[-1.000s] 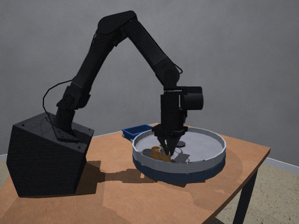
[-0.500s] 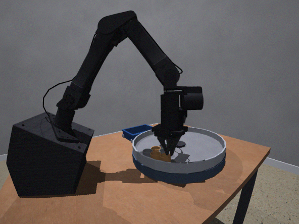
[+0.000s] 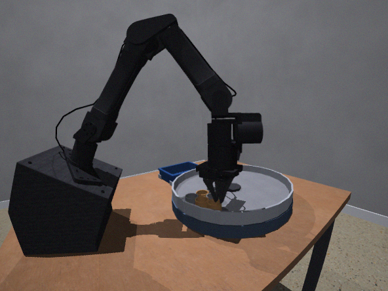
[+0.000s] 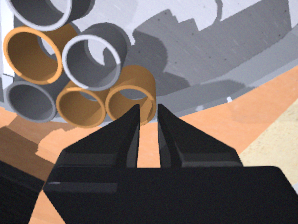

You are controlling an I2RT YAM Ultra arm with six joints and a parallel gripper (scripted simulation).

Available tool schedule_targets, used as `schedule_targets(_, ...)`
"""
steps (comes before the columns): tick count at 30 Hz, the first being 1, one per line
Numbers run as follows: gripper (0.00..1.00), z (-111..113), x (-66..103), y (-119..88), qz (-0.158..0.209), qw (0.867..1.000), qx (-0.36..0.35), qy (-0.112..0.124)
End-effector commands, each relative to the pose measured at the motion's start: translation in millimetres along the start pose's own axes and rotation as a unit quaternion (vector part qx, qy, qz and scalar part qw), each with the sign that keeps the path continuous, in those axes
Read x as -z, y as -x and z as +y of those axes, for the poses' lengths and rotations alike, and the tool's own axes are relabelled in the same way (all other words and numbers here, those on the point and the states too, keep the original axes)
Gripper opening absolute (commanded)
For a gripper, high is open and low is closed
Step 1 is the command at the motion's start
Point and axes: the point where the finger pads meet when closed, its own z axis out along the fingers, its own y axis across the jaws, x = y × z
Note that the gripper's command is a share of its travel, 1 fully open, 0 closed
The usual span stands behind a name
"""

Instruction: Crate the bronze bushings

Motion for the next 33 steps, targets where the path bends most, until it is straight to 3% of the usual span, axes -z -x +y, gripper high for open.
schedule_targets(1, 0.15, -16.8, 16.1, 8.4, -0.018, 0.999, -0.003, -0.028)
schedule_targets(33, 0.15, -14.0, 16.7, 6.3, -0.015, 1.000, -0.003, -0.020)
